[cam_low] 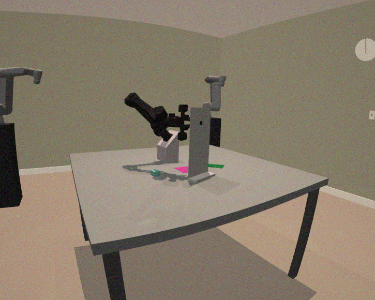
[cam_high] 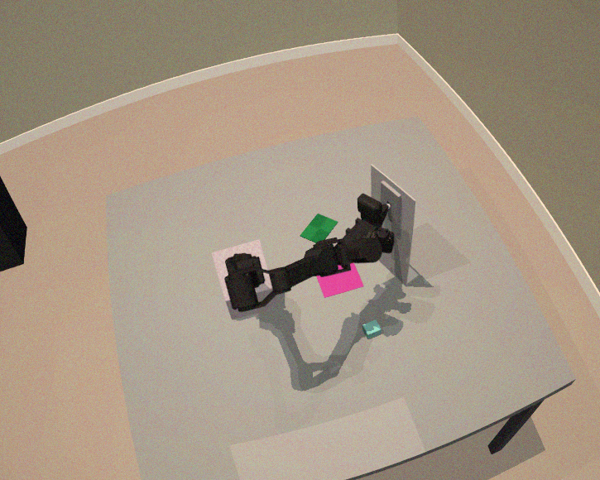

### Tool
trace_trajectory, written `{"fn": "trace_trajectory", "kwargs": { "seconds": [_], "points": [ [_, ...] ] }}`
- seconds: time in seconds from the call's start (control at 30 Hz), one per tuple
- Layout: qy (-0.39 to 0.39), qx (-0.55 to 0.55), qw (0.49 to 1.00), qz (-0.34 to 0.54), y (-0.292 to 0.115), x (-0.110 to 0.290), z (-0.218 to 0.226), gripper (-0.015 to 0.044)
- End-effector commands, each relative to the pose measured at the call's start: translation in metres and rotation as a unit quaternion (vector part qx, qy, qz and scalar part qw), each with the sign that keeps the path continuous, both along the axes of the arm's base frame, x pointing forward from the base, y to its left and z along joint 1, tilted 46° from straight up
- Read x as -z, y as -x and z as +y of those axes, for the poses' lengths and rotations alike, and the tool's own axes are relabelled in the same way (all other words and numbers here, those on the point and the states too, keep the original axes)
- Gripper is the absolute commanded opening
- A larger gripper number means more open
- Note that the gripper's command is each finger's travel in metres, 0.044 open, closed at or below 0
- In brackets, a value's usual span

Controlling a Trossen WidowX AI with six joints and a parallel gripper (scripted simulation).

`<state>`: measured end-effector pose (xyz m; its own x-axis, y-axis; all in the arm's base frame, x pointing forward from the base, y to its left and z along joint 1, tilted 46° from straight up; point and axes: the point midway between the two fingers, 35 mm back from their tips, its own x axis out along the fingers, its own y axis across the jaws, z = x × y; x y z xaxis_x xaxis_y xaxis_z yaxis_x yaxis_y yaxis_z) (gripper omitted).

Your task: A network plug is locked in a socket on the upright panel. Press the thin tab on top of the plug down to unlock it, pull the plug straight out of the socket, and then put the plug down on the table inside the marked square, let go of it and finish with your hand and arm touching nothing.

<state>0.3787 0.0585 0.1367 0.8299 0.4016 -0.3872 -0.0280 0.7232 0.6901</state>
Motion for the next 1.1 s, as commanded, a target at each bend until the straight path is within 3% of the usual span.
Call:
{"fn": "trace_trajectory", "kwargs": {
  "seconds": [0.0, 1.07],
  "points": [
    [-0.002, 0.001, 1.000, 0.002, 0.003, 0.000, -0.001, 0.0000],
    [-0.002, 0.001, 1.000, 0.003, 0.018, -0.004, -0.005, 0.0000]
  ]
}}
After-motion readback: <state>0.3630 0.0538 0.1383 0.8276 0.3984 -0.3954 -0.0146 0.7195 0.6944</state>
